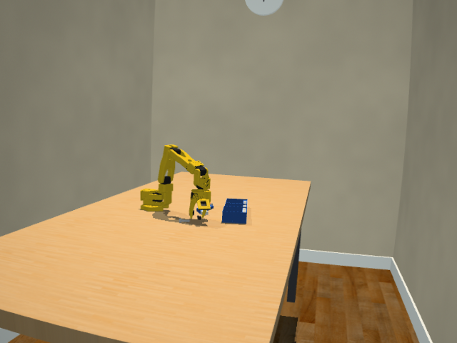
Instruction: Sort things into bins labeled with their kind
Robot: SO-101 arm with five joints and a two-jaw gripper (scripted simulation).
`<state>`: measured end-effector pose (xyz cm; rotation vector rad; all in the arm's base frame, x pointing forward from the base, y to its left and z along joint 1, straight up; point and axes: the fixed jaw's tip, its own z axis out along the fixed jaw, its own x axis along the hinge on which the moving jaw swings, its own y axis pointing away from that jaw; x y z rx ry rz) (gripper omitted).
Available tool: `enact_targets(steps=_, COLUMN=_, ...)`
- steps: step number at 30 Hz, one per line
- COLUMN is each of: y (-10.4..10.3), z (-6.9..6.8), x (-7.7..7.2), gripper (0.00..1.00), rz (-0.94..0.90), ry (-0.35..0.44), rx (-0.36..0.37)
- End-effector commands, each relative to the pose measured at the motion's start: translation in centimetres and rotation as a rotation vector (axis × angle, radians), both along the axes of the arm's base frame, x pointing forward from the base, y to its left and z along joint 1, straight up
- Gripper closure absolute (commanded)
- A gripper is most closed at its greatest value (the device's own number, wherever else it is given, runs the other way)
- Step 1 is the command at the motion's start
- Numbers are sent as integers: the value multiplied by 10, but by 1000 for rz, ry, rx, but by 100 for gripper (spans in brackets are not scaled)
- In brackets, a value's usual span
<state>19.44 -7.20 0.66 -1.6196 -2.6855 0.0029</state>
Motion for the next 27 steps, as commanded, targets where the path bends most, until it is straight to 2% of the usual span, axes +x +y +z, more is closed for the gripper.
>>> enact_targets(steps=1, y=-3, z=2, x=2, gripper=80, rz=-18, ry=-20, rx=-7)
enact_targets(steps=27, y=-3, z=2, x=2, gripper=98, rz=-18, ry=-20, rx=-7)
